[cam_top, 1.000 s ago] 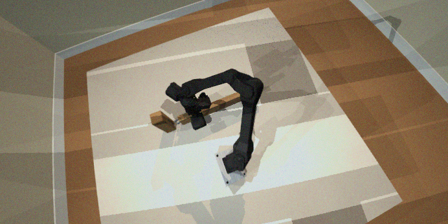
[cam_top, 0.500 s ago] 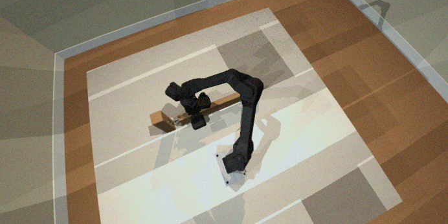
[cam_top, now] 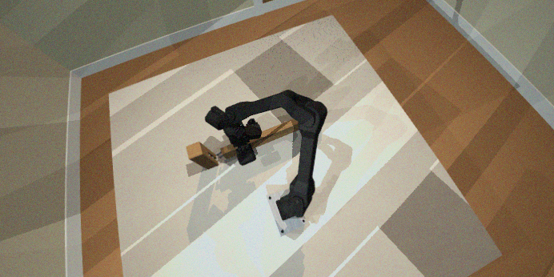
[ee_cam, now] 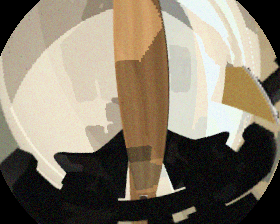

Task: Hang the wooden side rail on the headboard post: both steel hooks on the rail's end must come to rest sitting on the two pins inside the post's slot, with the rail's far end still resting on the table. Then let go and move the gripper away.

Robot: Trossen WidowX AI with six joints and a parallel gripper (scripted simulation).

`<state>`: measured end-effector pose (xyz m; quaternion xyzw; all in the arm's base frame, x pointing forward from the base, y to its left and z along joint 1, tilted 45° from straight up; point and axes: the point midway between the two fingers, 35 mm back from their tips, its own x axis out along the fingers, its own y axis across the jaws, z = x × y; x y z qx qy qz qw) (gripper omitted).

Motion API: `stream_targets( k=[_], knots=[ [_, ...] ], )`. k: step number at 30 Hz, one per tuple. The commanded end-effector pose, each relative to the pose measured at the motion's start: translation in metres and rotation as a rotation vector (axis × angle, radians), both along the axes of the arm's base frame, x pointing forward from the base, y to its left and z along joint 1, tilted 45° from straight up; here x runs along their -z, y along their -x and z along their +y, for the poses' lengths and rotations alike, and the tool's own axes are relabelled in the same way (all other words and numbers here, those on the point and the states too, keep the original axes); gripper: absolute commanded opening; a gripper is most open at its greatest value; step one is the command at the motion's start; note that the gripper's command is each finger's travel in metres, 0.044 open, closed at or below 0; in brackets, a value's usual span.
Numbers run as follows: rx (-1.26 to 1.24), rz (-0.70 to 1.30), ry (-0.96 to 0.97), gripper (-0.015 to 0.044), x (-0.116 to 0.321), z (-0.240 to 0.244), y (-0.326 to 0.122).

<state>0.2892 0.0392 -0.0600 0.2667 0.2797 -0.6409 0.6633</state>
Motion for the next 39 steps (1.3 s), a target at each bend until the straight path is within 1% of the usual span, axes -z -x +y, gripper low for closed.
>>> stream_targets(
  k=[1, 39],
  knots=[
    [-0.004, -0.021, -0.01, 0.0, -0.0046, 0.0056, -0.003],
    [-0.004, -0.021, -0.01, 0.0, -0.0091, 0.01, -0.0028]
  ],
)
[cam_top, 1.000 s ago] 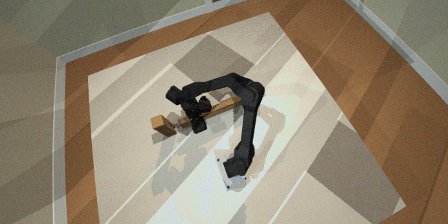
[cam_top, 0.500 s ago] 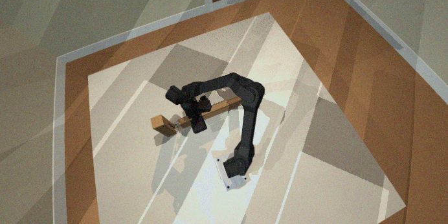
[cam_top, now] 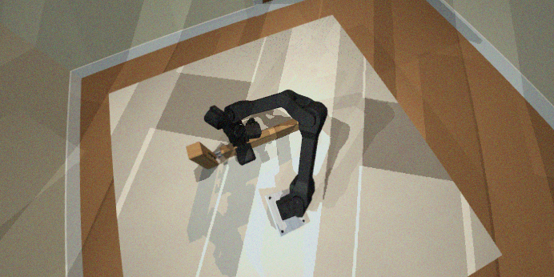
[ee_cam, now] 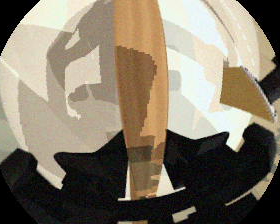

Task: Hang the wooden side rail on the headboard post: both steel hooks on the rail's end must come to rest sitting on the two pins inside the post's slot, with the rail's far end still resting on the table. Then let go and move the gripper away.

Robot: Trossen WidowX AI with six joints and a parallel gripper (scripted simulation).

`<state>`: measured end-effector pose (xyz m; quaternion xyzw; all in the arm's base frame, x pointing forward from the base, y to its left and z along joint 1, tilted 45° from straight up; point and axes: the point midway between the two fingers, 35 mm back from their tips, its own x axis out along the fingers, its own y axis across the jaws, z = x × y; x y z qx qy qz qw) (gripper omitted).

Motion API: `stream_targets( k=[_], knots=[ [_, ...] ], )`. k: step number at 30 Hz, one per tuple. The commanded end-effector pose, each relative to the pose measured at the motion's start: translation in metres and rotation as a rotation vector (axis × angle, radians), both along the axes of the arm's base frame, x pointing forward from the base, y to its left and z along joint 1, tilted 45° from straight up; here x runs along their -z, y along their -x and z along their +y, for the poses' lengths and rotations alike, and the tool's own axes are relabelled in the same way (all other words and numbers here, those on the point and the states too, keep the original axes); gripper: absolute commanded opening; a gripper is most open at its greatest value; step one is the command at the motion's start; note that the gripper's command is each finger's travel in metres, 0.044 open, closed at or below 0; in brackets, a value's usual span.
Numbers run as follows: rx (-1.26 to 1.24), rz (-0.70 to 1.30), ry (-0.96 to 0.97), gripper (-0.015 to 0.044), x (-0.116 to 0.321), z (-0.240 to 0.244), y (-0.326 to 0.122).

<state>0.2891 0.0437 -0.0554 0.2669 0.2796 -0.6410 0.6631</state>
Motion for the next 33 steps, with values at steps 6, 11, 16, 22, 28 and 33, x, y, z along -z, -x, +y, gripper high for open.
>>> stream_targets(
  k=[6, 11, 16, 22, 28, 33],
  knots=[
    [-0.004, -0.02, -0.01, 0.0, -0.0052, 0.0062, -0.0029],
    [-0.004, -0.02, -0.01, 0.0, -0.0058, 0.0068, -0.0029],
    [-0.004, -0.02, -0.01, 0.0, -0.0064, 0.0074, -0.0028],
    [-0.004, -0.02, -0.01, 0.0, -0.0071, 0.0081, -0.0028],
    [-0.004, -0.02, -0.01, 0.0, -0.0078, 0.0088, -0.0028],
    [-0.004, -0.02, -0.01, 0.0, -0.0084, 0.0094, -0.0027]
  ],
)
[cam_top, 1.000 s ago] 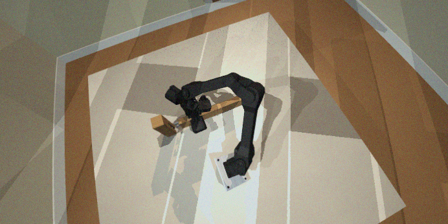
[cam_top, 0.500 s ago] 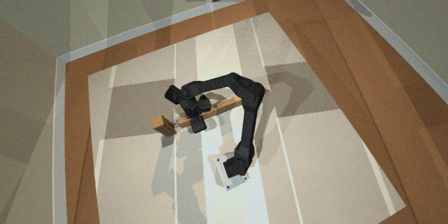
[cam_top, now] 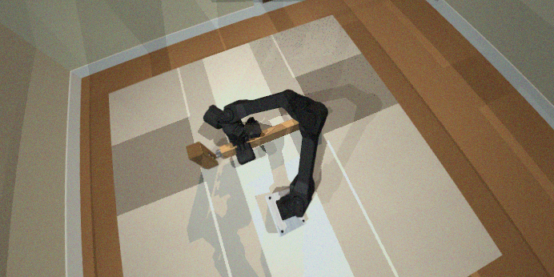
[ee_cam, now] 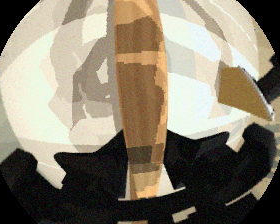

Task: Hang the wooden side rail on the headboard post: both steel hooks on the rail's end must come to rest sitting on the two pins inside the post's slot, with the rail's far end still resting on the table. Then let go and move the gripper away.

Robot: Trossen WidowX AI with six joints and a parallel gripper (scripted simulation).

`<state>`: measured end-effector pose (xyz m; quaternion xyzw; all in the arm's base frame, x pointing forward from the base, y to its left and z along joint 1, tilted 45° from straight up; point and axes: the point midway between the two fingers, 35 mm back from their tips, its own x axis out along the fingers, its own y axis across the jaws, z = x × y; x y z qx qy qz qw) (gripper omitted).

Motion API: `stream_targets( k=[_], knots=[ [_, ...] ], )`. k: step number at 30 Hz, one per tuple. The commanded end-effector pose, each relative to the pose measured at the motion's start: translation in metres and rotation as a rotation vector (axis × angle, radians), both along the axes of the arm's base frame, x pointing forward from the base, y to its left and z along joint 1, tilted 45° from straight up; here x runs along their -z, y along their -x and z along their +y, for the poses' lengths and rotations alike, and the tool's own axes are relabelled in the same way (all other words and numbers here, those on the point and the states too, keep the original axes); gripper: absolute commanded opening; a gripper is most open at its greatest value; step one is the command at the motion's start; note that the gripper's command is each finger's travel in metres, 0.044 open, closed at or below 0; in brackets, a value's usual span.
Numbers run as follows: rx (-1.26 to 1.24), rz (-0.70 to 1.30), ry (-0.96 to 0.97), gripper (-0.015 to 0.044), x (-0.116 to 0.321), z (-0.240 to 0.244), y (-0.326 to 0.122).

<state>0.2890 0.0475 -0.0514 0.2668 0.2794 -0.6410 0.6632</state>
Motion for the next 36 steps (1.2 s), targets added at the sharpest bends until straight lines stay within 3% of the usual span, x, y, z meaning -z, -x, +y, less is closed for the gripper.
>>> stream_targets(
  k=[1, 36],
  knots=[
    [-0.004, -0.02, -0.011, 0.0, -0.0046, 0.0057, -0.0028],
    [-0.004, -0.02, -0.011, 0.0, -0.0008, 0.0065, -0.0061]
  ],
)
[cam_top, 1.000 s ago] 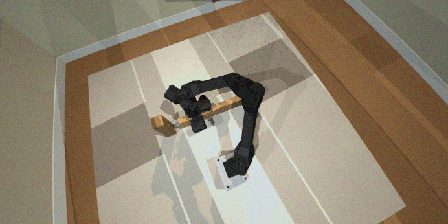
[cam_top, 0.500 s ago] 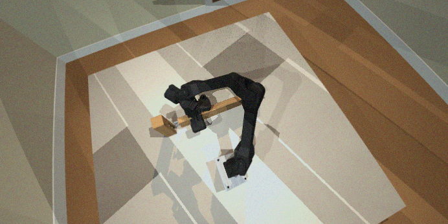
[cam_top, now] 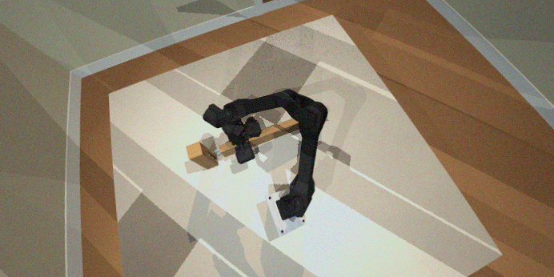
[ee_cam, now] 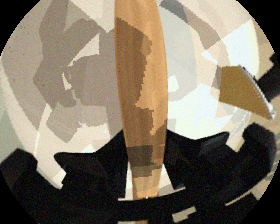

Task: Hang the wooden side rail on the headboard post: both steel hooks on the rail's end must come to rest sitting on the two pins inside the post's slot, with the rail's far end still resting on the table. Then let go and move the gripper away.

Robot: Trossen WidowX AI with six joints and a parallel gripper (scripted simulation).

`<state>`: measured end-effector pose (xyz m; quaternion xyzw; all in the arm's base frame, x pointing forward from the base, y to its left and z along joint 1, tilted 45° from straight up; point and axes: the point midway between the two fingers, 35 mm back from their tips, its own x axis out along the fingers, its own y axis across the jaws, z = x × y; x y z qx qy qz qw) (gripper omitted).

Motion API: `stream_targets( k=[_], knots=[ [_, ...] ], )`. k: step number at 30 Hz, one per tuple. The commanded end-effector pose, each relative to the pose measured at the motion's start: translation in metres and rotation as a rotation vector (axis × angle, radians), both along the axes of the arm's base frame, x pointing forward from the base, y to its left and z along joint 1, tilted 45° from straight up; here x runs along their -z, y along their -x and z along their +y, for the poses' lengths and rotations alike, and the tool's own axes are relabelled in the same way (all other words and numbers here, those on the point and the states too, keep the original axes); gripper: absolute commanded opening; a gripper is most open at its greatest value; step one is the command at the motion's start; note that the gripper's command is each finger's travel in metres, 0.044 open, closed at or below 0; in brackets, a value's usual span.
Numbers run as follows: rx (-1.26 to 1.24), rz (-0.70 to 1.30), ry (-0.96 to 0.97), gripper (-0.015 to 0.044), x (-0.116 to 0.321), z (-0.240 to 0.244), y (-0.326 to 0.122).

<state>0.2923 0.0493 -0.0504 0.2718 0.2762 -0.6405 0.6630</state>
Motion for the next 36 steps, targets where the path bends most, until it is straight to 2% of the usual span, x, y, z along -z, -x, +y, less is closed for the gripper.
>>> stream_targets(
  k=[1, 36],
  knots=[
    [-0.008, -0.01, -0.008, 0.0, 0.0004, 0.0047, -0.0029],
    [-0.008, -0.01, -0.008, 0.0, 0.0043, 0.0064, -0.0005]
  ],
)
